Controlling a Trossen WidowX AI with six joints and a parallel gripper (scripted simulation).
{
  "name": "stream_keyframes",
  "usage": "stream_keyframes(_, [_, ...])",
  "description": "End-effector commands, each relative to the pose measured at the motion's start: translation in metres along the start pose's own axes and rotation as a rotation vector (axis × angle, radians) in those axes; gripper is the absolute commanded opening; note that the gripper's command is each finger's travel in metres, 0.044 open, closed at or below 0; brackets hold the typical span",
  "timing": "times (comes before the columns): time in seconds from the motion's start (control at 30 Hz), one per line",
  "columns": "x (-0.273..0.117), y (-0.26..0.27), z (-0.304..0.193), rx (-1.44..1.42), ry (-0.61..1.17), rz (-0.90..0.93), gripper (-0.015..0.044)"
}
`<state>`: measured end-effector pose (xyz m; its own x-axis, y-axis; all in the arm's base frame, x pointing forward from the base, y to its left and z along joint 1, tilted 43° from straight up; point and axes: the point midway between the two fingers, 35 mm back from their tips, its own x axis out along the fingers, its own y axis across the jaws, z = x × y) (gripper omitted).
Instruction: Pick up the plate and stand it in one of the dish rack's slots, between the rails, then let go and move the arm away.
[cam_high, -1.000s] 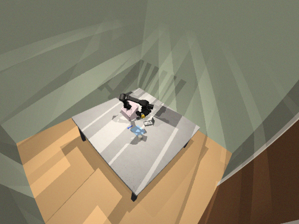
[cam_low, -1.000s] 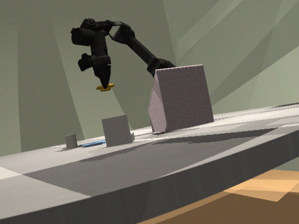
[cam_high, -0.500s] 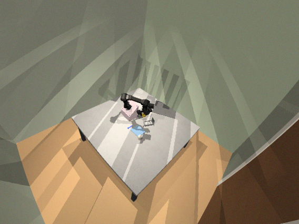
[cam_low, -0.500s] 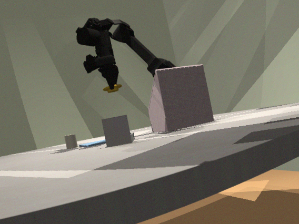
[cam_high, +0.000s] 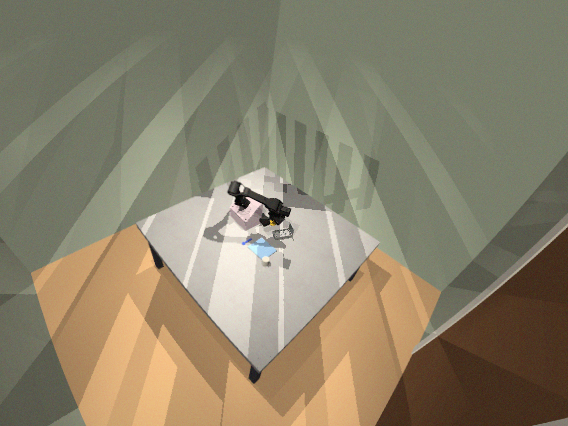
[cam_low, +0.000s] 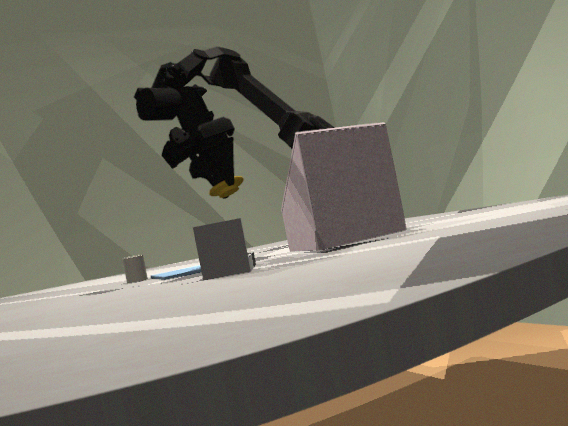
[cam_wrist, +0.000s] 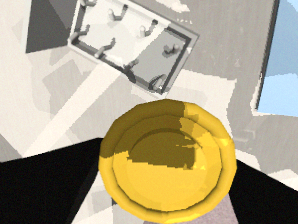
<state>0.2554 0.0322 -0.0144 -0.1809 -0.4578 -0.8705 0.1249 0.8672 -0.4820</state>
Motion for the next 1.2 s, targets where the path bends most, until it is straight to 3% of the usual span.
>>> stream_keyframes(0.0, [0.011, 0.001, -0.001, -0.08, 0.037, 0.068, 0.0])
stream_keyframes(0.57, [0.046, 0.003, -0.001, -0.387, 0.054, 0.362, 0.0])
stream_keyframes(1.17, [0.07, 0.002, 0.003, -0.689, -0.137, 0.649, 0.0])
